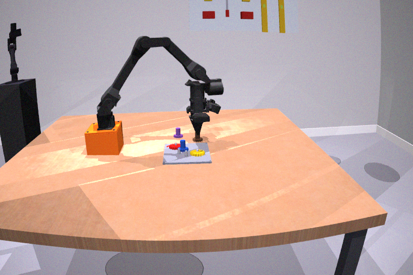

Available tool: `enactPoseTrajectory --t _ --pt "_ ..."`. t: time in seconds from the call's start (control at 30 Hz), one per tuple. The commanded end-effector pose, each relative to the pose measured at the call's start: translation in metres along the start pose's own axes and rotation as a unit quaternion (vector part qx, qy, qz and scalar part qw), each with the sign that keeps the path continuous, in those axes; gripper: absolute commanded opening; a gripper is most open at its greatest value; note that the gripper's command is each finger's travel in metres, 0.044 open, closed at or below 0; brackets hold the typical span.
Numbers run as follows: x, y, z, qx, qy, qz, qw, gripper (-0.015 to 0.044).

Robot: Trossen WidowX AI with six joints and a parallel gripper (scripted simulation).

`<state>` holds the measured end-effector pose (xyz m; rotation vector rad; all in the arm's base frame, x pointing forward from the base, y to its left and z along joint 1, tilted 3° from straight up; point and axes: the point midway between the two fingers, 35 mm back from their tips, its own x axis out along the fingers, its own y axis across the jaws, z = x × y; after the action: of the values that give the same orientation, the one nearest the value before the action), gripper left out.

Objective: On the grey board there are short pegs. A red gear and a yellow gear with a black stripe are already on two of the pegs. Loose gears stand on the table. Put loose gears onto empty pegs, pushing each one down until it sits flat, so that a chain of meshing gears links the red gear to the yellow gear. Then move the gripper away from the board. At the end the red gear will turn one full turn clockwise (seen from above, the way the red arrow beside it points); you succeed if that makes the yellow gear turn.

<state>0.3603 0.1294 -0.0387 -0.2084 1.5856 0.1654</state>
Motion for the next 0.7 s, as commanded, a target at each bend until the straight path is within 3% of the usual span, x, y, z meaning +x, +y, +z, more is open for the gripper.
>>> enactPoseTrajectory --t 0.0,0.67 --pt "-0.014 0.001 0.005 0.004 -0.006 0.002 1.000 0.0000" --pt "-0.083 0.003 0.006 0.004 -0.006 0.002 1.000 0.0000"
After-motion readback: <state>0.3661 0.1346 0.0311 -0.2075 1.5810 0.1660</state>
